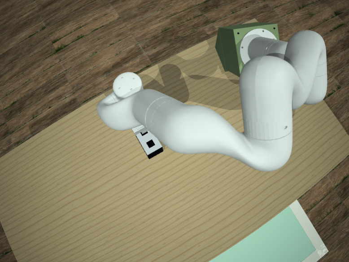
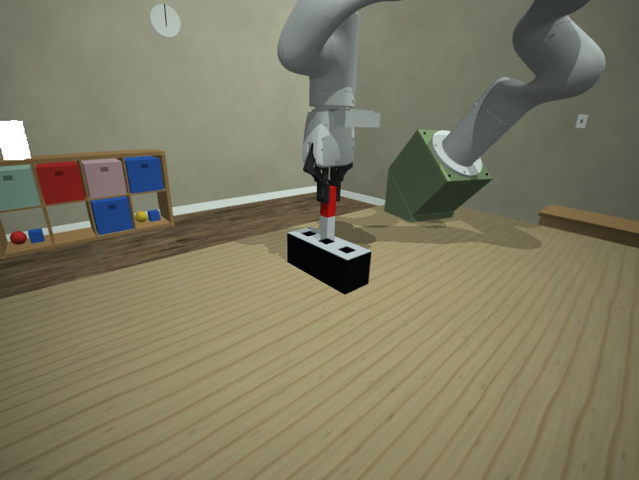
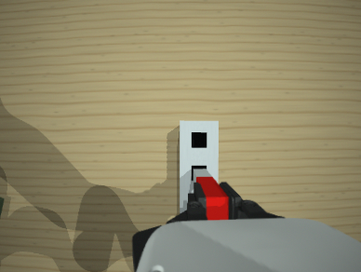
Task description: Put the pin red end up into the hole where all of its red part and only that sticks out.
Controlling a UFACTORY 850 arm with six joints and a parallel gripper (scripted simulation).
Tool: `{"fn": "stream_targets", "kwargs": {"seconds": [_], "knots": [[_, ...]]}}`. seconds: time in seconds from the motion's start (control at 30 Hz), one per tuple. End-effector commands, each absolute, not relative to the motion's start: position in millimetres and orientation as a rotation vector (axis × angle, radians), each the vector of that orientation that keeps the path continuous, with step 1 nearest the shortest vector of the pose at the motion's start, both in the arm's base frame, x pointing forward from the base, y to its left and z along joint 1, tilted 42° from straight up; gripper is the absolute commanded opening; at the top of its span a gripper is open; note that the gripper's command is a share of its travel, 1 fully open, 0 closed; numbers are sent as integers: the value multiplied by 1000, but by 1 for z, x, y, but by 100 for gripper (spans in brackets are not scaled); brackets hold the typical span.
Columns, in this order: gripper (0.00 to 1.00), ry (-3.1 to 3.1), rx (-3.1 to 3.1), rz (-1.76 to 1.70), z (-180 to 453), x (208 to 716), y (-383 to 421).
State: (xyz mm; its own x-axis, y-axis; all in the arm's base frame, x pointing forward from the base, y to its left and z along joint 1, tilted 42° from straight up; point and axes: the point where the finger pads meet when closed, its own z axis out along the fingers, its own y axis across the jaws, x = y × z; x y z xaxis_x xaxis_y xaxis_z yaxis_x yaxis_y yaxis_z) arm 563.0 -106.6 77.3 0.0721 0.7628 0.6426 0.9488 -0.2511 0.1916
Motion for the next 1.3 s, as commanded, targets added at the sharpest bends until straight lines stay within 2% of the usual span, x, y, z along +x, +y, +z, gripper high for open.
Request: {"fn": "stream_targets", "kwargs": {"seconds": [0.0,1.27], "knots": [[0,-1720,-2076,-956,78,563,-107],[0,-1721,-2076,-956,75,565,-105]]}}
